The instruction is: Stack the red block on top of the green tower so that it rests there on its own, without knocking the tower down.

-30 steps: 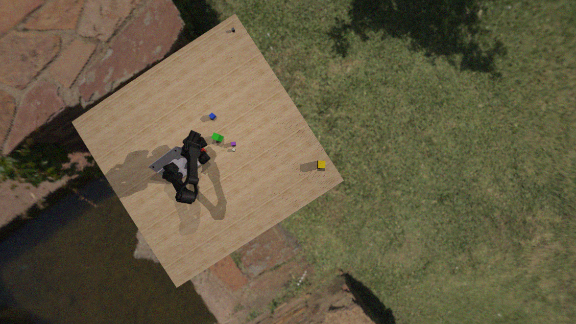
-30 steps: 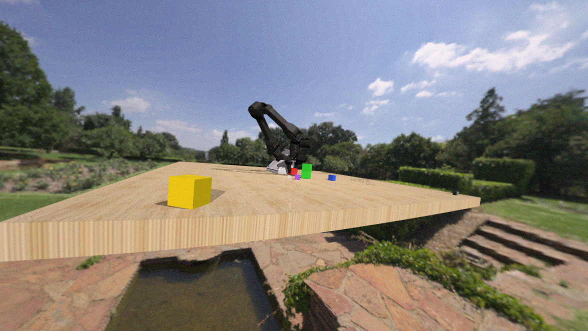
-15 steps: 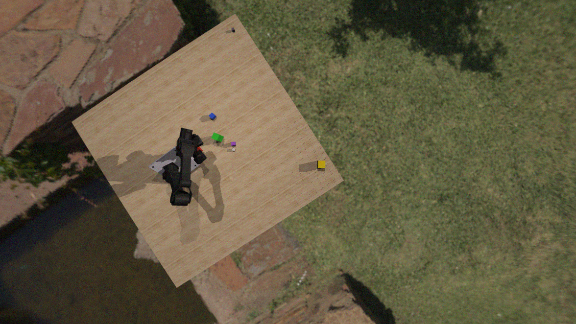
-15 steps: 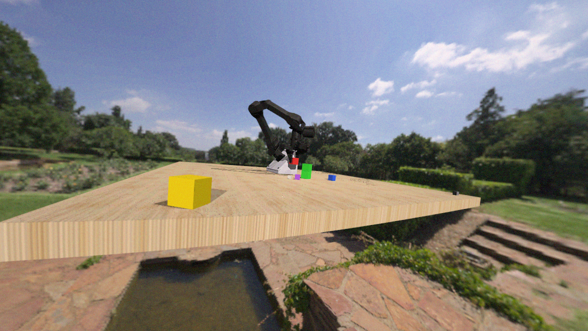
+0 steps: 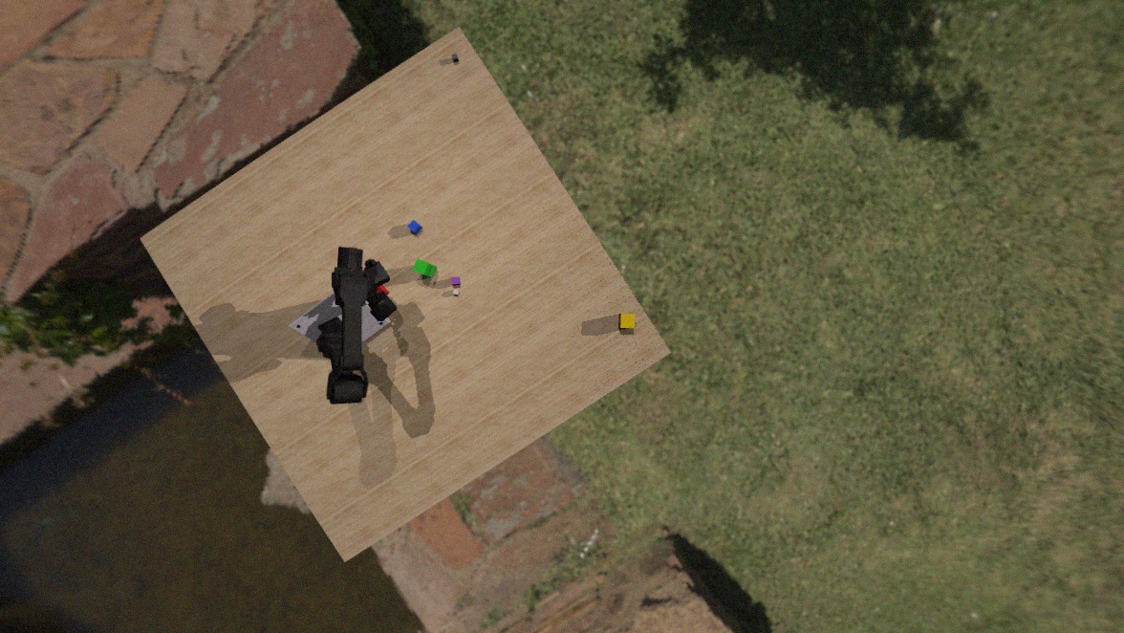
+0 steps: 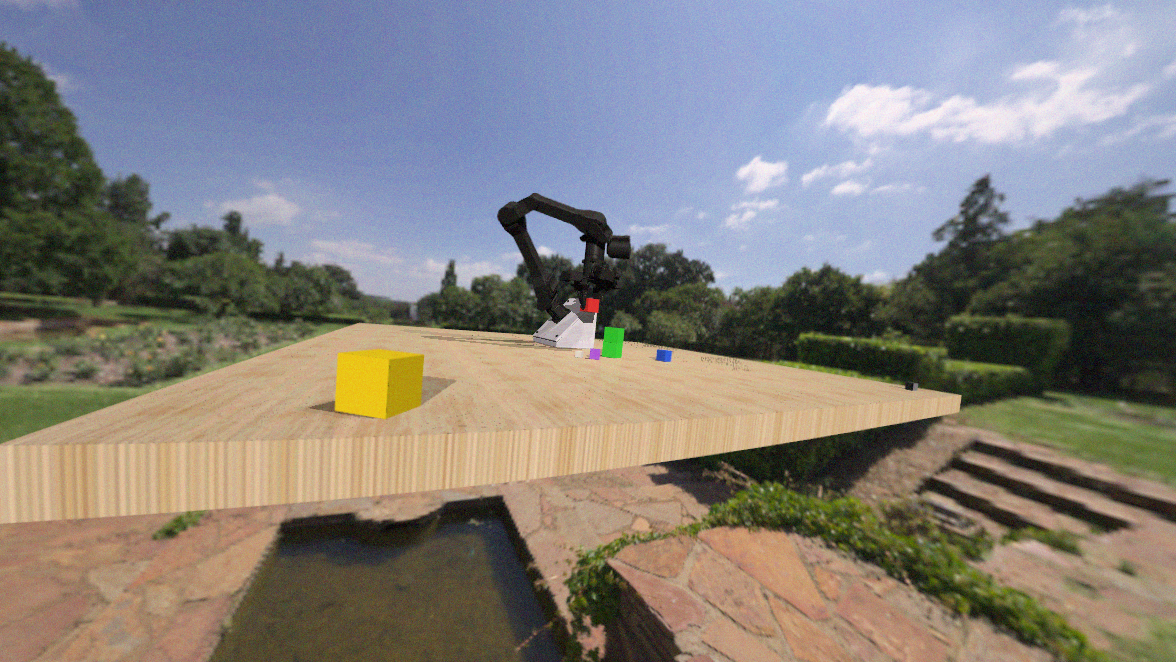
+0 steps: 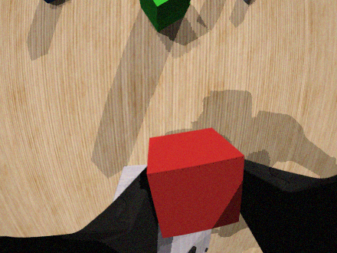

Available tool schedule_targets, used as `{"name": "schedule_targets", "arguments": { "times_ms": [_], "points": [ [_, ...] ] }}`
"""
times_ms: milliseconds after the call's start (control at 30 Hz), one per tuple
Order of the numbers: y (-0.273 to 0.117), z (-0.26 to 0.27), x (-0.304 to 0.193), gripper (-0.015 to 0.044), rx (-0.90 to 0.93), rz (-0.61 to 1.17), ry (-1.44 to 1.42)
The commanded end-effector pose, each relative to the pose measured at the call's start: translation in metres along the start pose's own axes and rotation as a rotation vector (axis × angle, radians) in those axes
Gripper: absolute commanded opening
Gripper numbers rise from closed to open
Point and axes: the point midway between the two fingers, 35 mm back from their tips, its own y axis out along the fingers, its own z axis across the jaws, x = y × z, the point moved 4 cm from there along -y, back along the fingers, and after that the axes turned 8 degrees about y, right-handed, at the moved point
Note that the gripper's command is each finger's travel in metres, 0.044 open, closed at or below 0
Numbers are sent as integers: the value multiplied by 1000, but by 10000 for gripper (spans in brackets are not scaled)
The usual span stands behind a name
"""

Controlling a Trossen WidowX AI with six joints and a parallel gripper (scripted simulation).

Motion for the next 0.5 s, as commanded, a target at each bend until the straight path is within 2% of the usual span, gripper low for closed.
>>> {"name": "schedule_targets", "arguments": {
  "times_ms": [0,467],
  "points": [
    [-3,0,0,0,5,-1,6],
    [-12,7,51,0,13,-4,8]
  ]
}}
